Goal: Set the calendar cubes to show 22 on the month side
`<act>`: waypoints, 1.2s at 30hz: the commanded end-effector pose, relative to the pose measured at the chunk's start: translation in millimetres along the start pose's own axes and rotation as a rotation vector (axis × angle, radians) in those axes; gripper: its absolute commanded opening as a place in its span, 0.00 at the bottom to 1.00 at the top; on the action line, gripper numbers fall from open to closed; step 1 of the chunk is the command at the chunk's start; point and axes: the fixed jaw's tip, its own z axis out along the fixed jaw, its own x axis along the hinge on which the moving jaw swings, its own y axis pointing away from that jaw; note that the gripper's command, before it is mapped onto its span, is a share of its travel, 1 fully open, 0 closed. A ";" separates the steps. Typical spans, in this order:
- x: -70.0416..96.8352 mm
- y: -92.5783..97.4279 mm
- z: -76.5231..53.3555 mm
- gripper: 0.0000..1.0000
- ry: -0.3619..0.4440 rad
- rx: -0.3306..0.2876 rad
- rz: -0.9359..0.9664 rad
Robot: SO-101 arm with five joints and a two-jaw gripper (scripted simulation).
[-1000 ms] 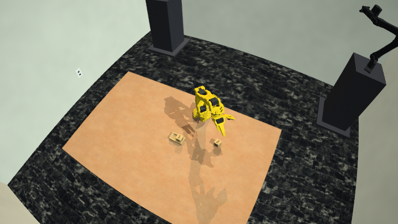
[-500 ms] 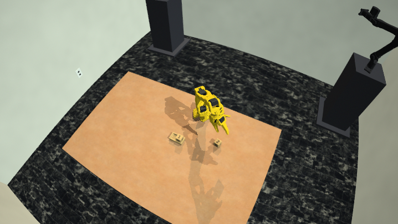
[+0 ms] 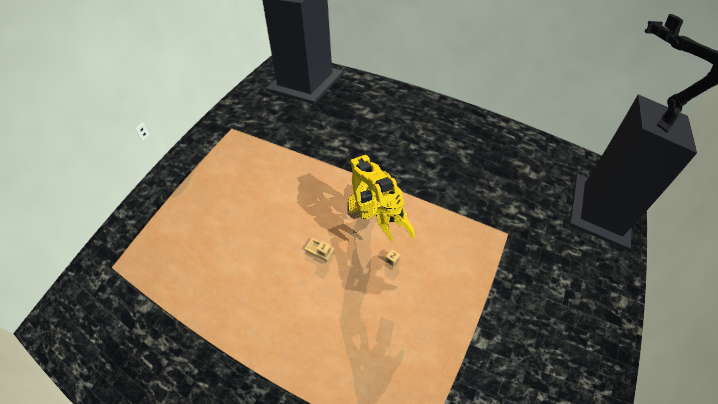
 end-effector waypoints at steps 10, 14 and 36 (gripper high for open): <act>8.3 -0.2 -6.4 0.35 0.053 0.016 -0.375; 9.1 -0.1 -6.2 0.35 0.054 0.013 -0.457; 12.6 -0.4 -5.3 0.35 0.058 -0.003 -0.867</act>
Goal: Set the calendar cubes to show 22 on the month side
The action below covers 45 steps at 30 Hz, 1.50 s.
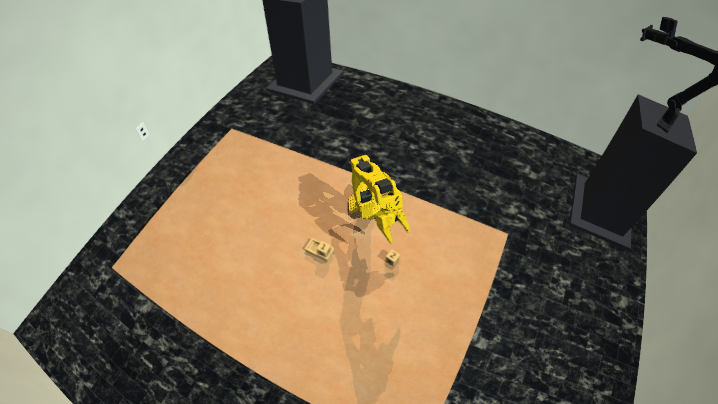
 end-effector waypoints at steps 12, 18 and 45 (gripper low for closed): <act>5.1 3.2 -8.0 0.35 0.053 -0.022 -0.156; 5.4 3.4 -7.9 0.35 0.052 -0.024 -0.198; 5.5 3.5 -7.6 0.35 0.050 -0.025 -0.238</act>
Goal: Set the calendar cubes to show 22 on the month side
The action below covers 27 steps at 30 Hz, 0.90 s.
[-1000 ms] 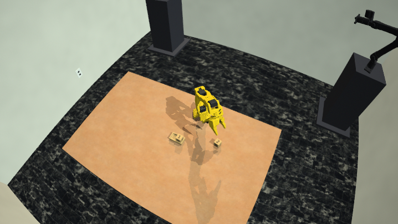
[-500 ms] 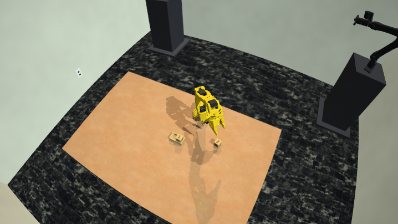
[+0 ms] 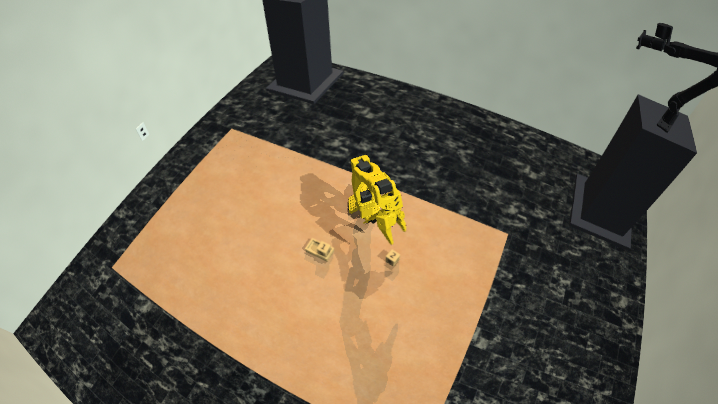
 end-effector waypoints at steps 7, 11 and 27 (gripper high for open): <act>-1.1 1.2 7.1 0.35 -0.025 0.011 -0.001; -8.4 -2.7 26.8 0.35 -0.119 0.061 -0.001; -39.3 -19.0 77.2 0.35 -0.390 0.206 -0.001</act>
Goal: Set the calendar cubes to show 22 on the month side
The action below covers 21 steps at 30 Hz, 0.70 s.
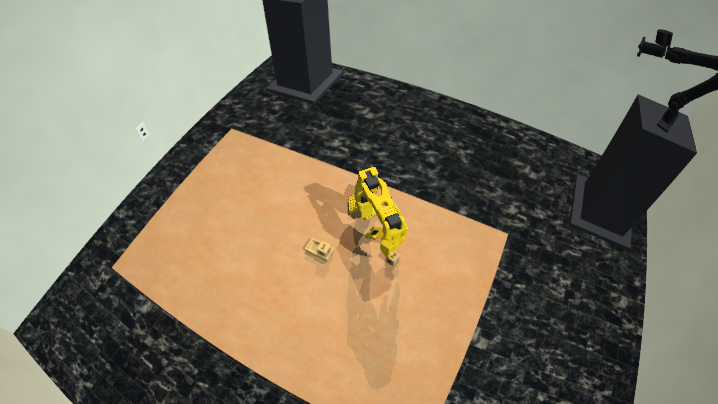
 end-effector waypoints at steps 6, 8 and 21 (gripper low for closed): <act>0.6 5.5 1.2 0.35 0.004 -0.001 -0.011; 0.6 5.5 1.2 0.35 0.004 -0.001 -0.011; 0.6 5.5 1.2 0.35 0.004 -0.001 -0.011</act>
